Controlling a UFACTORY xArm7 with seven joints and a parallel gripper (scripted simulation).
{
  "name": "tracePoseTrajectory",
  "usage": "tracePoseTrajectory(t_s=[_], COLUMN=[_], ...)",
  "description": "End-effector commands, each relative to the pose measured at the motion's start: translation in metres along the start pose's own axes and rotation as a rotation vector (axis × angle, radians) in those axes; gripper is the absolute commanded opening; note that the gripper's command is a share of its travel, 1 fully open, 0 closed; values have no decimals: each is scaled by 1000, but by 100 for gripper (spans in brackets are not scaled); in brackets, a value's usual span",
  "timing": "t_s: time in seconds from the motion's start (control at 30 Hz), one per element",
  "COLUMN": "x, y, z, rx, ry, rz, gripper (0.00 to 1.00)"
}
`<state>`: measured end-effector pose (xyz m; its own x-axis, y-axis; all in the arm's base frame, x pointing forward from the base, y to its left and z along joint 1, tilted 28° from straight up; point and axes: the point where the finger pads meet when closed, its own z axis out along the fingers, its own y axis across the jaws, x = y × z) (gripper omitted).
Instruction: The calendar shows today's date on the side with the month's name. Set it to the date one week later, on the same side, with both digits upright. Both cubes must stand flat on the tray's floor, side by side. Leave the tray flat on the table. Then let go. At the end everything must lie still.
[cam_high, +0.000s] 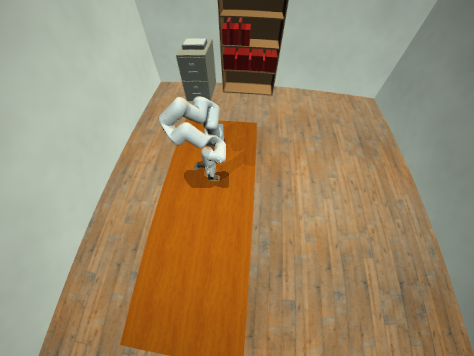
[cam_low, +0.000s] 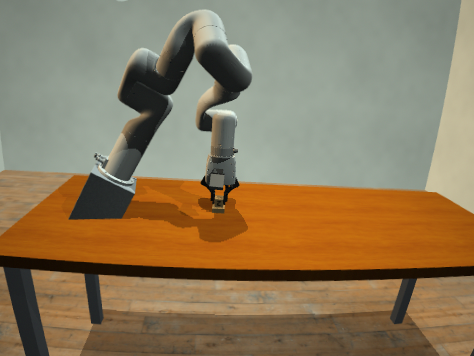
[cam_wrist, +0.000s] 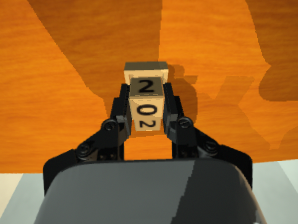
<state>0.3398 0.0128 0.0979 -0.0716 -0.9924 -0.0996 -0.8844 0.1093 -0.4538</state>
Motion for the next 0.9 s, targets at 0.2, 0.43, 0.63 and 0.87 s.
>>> tracePoseTrajectory(t_s=[0.2,0.43,0.63,0.87], x=[0,0,0,0], y=[-1,-1,-1,-1], z=[4,6,8,8], rx=[1,1,1,1], ry=[0,0,0,0], rz=[0,0,0,0], gripper=[27,27,27,27])
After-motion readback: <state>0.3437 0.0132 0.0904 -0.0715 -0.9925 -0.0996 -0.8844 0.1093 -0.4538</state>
